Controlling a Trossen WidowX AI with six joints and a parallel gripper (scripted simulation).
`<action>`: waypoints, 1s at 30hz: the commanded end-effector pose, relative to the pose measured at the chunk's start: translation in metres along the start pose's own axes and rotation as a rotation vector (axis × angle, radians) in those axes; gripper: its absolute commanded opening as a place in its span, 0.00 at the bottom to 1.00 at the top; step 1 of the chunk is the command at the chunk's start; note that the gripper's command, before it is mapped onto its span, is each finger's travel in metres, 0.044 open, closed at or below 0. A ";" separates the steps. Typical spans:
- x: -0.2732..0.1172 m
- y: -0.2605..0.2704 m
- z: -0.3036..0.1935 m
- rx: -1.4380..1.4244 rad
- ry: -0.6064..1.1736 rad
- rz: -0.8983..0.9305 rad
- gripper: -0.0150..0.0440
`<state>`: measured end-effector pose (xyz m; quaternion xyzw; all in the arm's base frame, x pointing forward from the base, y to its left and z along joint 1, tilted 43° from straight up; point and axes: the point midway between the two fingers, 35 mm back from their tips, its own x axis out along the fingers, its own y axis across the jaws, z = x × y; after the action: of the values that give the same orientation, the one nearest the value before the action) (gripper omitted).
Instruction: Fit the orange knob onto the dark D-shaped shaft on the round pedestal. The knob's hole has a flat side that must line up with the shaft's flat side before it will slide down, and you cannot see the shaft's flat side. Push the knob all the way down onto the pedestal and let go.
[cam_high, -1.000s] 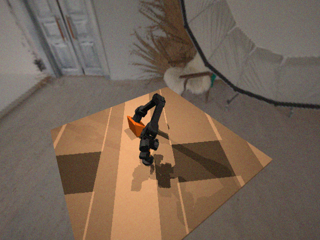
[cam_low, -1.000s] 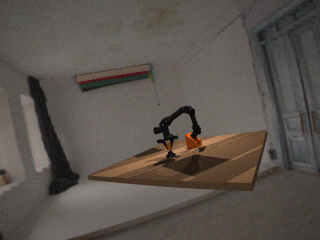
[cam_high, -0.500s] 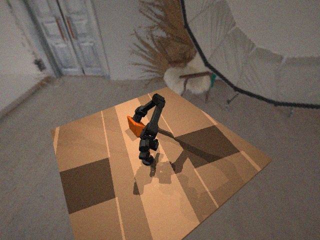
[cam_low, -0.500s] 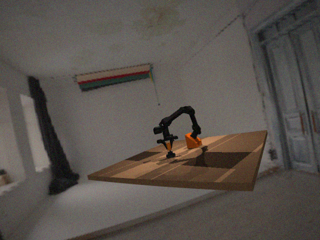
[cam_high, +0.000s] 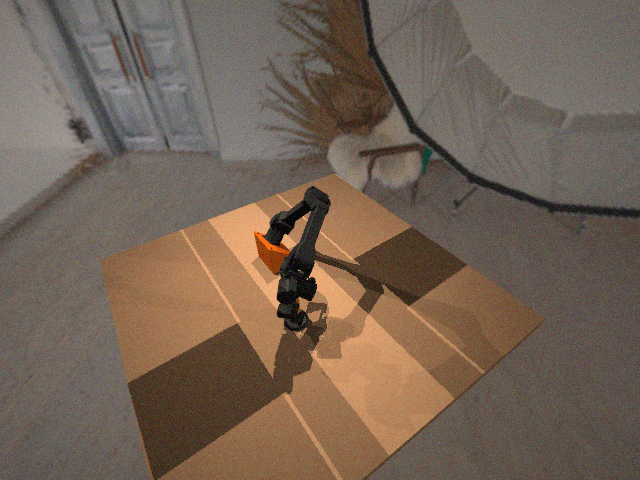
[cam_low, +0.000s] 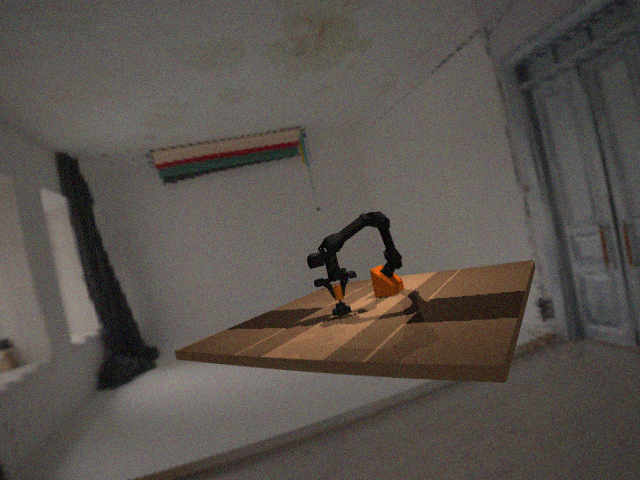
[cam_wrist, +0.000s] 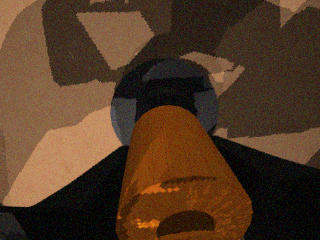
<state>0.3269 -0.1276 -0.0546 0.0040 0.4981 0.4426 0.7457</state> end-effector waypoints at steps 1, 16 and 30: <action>-0.004 -0.001 0.002 -0.007 0.000 -0.010 0.25; -0.002 -0.005 0.003 -0.008 0.000 -0.010 0.25; 0.002 -0.001 -0.001 -0.007 0.000 -0.010 0.25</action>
<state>0.3289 -0.1275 -0.0566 -0.0003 0.4962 0.4426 0.7469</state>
